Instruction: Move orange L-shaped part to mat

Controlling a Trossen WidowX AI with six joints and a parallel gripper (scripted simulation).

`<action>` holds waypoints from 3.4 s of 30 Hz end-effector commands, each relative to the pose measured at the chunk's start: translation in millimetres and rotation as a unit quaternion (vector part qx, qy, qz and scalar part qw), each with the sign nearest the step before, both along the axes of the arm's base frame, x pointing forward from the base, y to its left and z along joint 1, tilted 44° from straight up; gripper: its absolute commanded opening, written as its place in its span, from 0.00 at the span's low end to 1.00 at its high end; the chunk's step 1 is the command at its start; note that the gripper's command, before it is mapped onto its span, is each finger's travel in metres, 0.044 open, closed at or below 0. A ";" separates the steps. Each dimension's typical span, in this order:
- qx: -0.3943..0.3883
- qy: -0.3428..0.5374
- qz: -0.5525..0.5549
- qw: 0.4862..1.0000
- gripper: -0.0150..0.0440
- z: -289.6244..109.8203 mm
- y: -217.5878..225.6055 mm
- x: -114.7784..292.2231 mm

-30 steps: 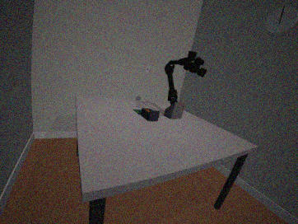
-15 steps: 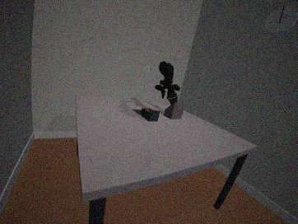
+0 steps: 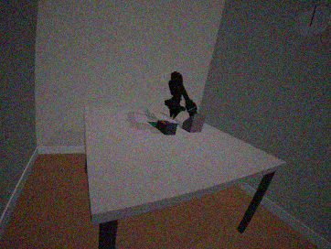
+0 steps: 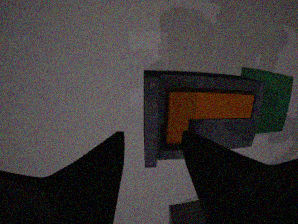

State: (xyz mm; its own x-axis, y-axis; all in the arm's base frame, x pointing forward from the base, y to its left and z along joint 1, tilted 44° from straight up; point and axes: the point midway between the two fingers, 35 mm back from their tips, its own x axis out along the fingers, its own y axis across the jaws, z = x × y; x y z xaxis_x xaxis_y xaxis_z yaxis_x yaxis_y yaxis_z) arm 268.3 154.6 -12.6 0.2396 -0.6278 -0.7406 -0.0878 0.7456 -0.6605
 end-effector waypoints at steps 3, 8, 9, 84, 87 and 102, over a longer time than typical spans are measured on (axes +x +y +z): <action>-0.015 0.009 -0.007 1.000 0.56 -39.4 -43.2 6.8; -0.015 0.009 -0.007 1.000 0.56 -39.6 -43.4 6.8; -0.015 0.009 -0.007 1.000 0.56 -40.0 -43.7 7.0; -0.012 0.006 0.000 1.000 0.56 9.3 5.8 -7.2; -0.012 0.006 0.000 1.000 0.56 9.3 5.8 -7.2; -0.012 0.006 0.000 1.000 0.56 9.3 5.8 -7.2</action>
